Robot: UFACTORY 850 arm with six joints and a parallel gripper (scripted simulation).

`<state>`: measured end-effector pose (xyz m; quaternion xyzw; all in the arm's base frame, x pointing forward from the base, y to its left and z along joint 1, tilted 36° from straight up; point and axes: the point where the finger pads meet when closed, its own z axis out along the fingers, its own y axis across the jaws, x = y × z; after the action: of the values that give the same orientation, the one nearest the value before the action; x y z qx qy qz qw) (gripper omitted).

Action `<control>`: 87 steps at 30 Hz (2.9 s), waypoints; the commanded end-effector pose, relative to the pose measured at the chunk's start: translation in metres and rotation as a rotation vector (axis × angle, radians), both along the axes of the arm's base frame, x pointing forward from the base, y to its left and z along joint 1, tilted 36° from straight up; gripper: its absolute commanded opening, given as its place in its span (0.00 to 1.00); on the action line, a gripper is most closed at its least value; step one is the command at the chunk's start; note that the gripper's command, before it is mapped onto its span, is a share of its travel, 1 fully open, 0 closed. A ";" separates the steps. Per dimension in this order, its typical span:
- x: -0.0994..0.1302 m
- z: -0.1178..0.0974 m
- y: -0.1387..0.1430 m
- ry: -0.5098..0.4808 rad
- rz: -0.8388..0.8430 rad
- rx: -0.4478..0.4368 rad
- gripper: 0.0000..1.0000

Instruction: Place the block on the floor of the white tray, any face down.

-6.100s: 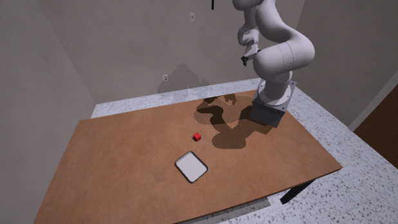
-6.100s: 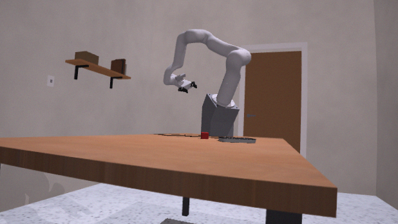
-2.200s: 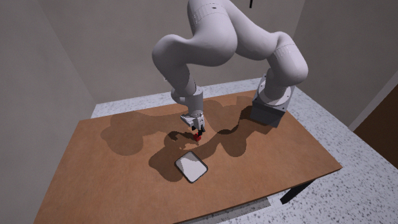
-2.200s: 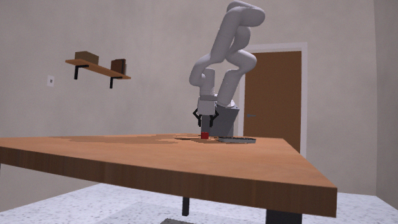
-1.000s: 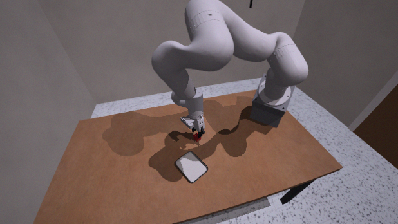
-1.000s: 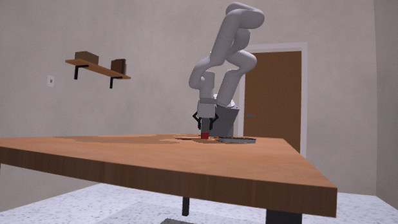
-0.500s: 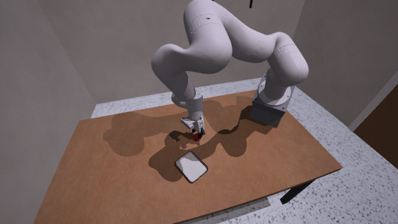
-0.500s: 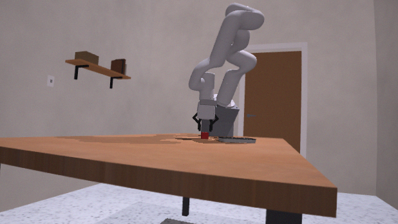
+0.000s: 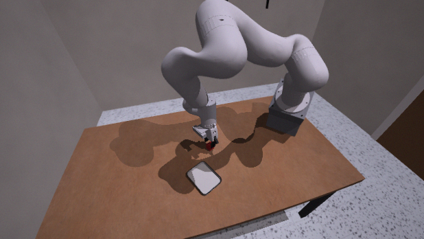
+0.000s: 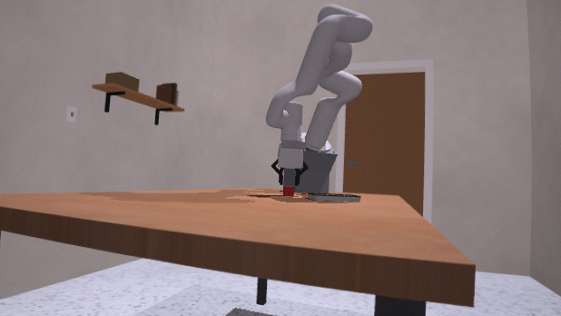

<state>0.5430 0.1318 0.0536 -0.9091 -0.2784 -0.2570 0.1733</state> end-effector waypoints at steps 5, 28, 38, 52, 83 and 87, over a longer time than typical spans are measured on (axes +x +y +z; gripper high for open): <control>0.002 -0.003 0.002 -0.001 0.000 0.000 0.62; 0.014 -0.030 0.017 -0.001 0.000 0.000 0.62; 0.014 -0.030 0.017 -0.001 0.000 0.000 0.00; 0.014 -0.030 0.017 -0.001 0.000 0.000 0.00; 0.009 -0.017 0.010 -0.001 0.000 0.000 0.00; 0.004 -0.008 0.004 -0.001 0.000 0.000 0.00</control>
<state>0.5509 0.1415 0.0363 -0.9091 -0.2784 -0.2571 0.1732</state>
